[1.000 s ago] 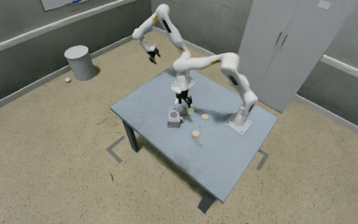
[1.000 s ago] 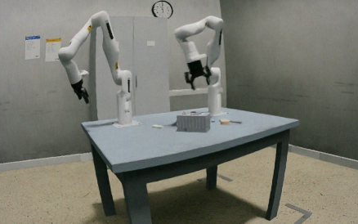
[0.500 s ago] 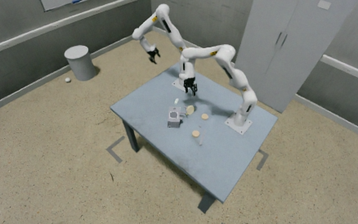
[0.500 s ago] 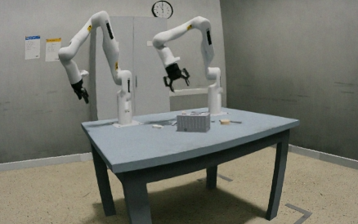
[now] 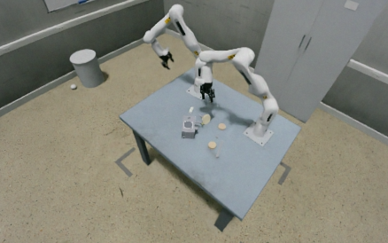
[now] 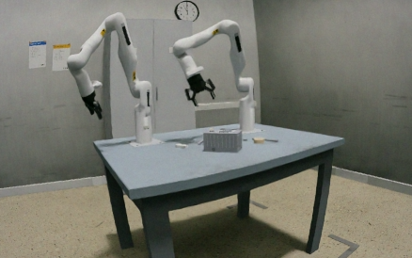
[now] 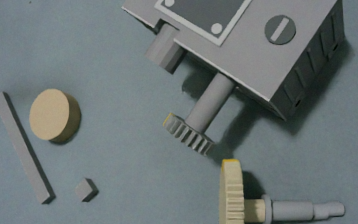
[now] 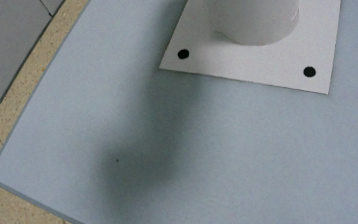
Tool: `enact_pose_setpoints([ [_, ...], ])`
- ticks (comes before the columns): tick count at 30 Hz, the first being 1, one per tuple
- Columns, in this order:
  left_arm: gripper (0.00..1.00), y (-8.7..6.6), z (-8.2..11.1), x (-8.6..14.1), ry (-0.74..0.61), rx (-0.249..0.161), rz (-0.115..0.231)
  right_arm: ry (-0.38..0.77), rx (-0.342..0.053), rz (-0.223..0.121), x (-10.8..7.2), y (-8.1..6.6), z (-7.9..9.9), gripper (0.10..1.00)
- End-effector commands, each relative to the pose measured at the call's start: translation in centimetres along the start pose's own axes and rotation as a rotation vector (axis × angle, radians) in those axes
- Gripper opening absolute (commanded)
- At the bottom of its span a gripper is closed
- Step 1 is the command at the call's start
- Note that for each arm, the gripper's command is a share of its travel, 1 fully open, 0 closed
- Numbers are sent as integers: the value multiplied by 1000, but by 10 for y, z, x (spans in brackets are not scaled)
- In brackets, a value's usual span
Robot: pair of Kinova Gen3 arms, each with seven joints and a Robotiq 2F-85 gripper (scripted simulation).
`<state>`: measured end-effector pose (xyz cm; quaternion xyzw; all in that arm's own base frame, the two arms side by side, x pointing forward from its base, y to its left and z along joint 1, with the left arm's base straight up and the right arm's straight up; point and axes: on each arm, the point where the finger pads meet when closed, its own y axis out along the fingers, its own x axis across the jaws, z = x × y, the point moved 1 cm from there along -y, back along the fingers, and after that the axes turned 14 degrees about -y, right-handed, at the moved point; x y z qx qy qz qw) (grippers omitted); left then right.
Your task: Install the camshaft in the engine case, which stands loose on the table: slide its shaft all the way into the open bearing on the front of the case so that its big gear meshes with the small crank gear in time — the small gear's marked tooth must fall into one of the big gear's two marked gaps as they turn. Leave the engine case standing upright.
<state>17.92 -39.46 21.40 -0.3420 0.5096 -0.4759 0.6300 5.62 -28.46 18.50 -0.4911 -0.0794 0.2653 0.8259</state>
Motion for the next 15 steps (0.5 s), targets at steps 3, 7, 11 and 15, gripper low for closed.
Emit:
enact_pose_setpoints([
  [3, 1000, 1, 0, 1, -1, 1, -2, 0, -2, 0, 0, -1, 0, 1000],
  [7, 1000, 8, -2, 3, 0, 1, -3, 0, -2, 0, 0, -1, 0, 1000],
  [11, 1000, 19, -5, 8, 0, 1, -3, 0, -2, 0, 0, -1, 0, 1000],
  [15, 1000, 34, -9, 13, 0, 1, -3, 0, -2, 0, 0, -1, 0, 1000],
])
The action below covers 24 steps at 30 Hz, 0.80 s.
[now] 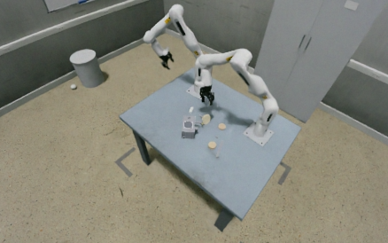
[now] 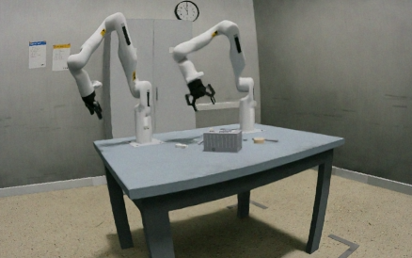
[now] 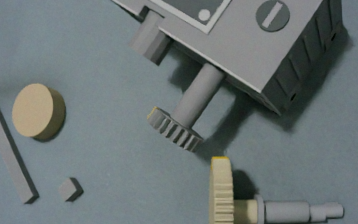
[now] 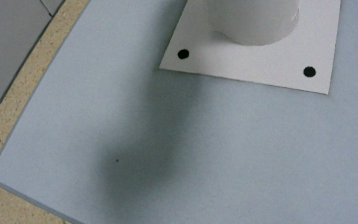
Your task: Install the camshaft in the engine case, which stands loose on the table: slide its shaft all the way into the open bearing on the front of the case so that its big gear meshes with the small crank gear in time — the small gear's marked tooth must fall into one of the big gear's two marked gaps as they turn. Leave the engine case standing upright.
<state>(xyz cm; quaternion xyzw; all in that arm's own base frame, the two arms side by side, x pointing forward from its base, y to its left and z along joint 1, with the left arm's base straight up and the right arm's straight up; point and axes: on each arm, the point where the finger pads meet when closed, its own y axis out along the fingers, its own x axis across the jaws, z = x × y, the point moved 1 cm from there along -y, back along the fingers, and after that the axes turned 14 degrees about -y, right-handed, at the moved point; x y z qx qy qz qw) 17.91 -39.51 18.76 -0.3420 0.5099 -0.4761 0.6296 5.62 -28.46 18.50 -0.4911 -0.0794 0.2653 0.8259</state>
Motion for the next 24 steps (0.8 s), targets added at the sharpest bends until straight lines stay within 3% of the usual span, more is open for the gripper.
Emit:
enact_pose_setpoints([
  [1, 1000, 10, -2, 4, -1, 2, -2, 0, -2, 0, 0, -1, 0, 1000],
  [12, 1000, 41, -11, 16, -1, 2, -2, 0, -2, 0, 0, -1, 0, 1000],
  [22, 1000, 47, -12, 18, -1, 2, -2, 0, -2, 0, 0, -1, 0, 1000],
  [23, 416, 47, -12, 18, -1, 2, -2, 0, -2, 0, 0, -1, 0, 1000],
  [24, 416, 47, -12, 18, -1, 2, -2, 0, -2, 0, 0, -1, 0, 1000],
])
